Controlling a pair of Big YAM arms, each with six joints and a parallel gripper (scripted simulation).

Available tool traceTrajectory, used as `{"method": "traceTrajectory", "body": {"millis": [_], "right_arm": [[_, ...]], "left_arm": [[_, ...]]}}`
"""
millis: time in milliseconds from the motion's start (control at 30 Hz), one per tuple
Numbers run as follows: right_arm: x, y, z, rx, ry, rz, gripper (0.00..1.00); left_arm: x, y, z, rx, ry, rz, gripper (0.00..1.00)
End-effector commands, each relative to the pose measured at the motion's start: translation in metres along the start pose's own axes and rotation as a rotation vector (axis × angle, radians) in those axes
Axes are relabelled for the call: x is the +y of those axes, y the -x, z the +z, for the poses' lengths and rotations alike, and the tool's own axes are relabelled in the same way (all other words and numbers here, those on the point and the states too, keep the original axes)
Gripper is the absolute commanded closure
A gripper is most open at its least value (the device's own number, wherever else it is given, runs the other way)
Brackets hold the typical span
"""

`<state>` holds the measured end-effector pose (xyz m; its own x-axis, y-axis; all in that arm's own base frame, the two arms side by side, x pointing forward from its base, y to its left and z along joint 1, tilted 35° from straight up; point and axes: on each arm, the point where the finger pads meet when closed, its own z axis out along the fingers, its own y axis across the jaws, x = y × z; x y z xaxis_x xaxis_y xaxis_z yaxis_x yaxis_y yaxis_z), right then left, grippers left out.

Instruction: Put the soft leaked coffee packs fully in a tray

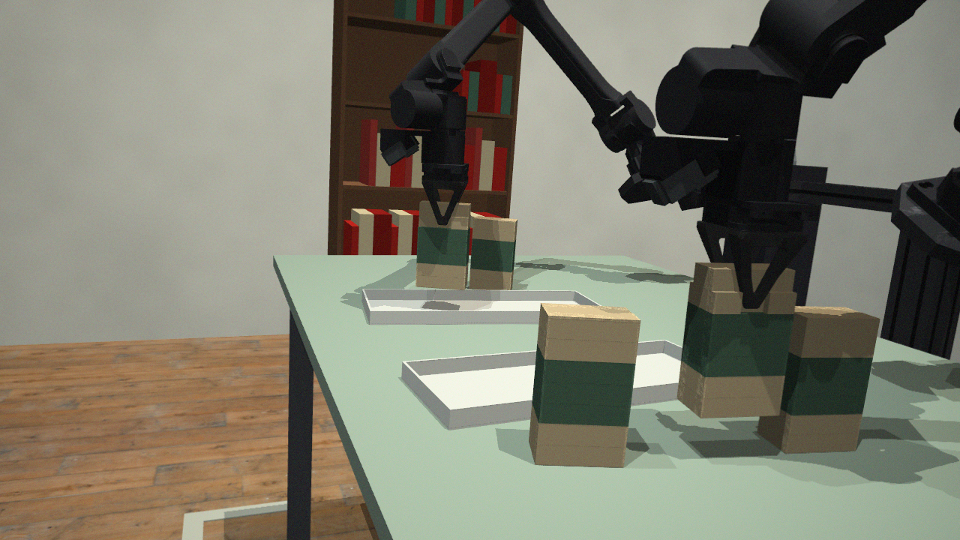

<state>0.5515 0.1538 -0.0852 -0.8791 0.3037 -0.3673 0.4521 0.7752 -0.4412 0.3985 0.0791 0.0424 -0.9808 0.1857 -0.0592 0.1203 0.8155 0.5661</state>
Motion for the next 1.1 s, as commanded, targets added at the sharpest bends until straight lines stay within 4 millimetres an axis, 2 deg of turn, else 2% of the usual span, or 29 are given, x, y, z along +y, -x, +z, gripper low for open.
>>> {"method": "traceTrajectory", "body": {"millis": [0, 33, 67, 100, 200, 233, 400, 1067], "right_arm": [[0.032, 0.006, -0.024, -0.029, 0.036, 0.015, 0.77], [0.032, 0.006, -0.024, -0.029, 0.036, 0.015, 0.77], [0.028, 0.018, -0.042, -0.046, 0.060, 0.035, 0.77], [0.027, 0.021, -0.045, -0.050, 0.064, 0.039, 0.77], [0.027, 0.022, -0.045, -0.051, 0.062, 0.041, 0.77], [0.015, 0.032, -0.033, -0.038, 0.049, 0.067, 0.77], [0.021, 0.027, -0.039, -0.045, 0.056, 0.050, 0.77], [0.021, 0.027, -0.039, -0.045, 0.056, 0.050, 0.77]], "left_arm": [[0.004, 0.026, -0.023, -0.055, 0.007, -0.022, 0.77], [-0.001, 0.024, -0.016, -0.038, 0.004, -0.010, 0.77], [-0.002, 0.024, -0.015, -0.038, 0.004, -0.010, 0.77], [-0.002, 0.026, -0.015, -0.043, 0.004, -0.013, 0.77], [0.001, 0.027, -0.018, -0.053, 0.005, -0.020, 0.77], [0.002, 0.027, -0.020, -0.057, 0.006, -0.018, 0.77], [0.002, 0.027, -0.020, -0.057, 0.006, -0.017, 0.77], [0.002, 0.027, -0.020, -0.057, 0.006, -0.017, 0.77]]}}
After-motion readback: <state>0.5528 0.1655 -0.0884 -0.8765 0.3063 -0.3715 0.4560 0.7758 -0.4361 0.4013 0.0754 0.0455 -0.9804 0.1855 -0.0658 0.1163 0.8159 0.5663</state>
